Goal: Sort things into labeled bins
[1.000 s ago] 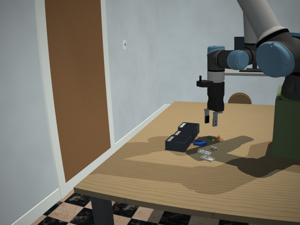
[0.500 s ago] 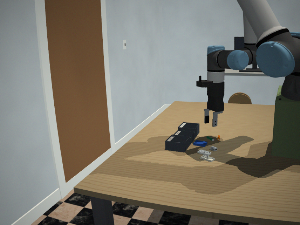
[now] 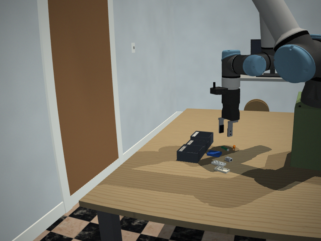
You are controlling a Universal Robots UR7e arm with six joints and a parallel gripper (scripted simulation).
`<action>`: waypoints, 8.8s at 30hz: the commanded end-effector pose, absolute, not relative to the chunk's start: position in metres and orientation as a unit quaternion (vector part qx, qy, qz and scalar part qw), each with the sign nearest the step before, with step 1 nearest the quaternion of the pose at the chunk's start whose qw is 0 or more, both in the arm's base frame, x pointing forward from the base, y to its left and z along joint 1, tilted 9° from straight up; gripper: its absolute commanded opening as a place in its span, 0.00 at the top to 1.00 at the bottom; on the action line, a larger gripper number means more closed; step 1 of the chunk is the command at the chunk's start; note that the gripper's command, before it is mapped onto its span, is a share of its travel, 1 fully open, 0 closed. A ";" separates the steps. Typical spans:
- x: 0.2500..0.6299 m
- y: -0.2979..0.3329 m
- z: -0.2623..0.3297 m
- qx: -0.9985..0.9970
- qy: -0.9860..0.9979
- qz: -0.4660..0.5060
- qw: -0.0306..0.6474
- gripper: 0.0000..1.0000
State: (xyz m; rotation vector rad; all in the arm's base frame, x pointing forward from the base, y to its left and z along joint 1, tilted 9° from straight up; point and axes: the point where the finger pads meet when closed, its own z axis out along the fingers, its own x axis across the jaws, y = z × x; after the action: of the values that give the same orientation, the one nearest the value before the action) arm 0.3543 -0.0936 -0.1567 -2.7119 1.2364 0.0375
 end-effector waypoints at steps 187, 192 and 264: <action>0.453 -0.148 -0.170 -0.650 0.756 0.045 0.068 0.20; 0.453 -0.148 -0.170 -0.650 0.756 0.044 0.068 0.20; 0.317 -0.112 -0.157 -0.135 0.987 0.082 0.036 0.46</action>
State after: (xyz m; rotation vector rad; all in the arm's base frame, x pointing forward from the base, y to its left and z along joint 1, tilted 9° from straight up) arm 0.3164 -0.1114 -0.1569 -0.6088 2.9854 0.2582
